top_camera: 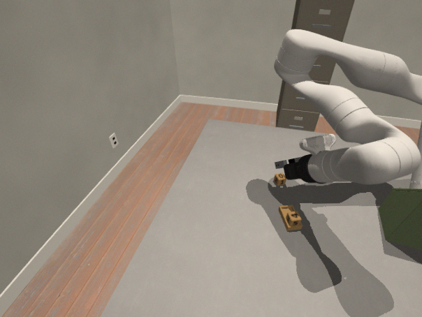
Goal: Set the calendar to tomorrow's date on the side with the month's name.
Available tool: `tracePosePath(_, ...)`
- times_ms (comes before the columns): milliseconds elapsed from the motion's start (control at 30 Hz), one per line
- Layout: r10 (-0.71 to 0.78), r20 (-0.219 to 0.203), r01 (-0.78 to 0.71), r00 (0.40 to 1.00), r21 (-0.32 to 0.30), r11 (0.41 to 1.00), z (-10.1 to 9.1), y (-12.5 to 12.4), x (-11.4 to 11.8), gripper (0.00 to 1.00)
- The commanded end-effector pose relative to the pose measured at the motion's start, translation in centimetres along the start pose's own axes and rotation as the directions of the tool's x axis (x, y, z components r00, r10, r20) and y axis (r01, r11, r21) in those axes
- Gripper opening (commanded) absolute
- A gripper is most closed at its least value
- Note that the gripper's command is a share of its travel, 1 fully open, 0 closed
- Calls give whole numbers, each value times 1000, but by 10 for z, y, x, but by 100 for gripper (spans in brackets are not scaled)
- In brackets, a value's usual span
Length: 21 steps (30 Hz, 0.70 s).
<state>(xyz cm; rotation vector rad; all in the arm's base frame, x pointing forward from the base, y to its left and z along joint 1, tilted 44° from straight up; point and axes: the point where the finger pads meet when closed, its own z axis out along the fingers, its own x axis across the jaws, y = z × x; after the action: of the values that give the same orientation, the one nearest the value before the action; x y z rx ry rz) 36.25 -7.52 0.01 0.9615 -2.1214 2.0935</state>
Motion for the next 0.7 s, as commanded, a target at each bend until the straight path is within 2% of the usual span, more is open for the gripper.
tracePosePath(0,1,1,-1,1000,1,1000,-1,0,0,87)
tracePosePath(667,1,1,-1,1000,1,1000,8,8,0,87)
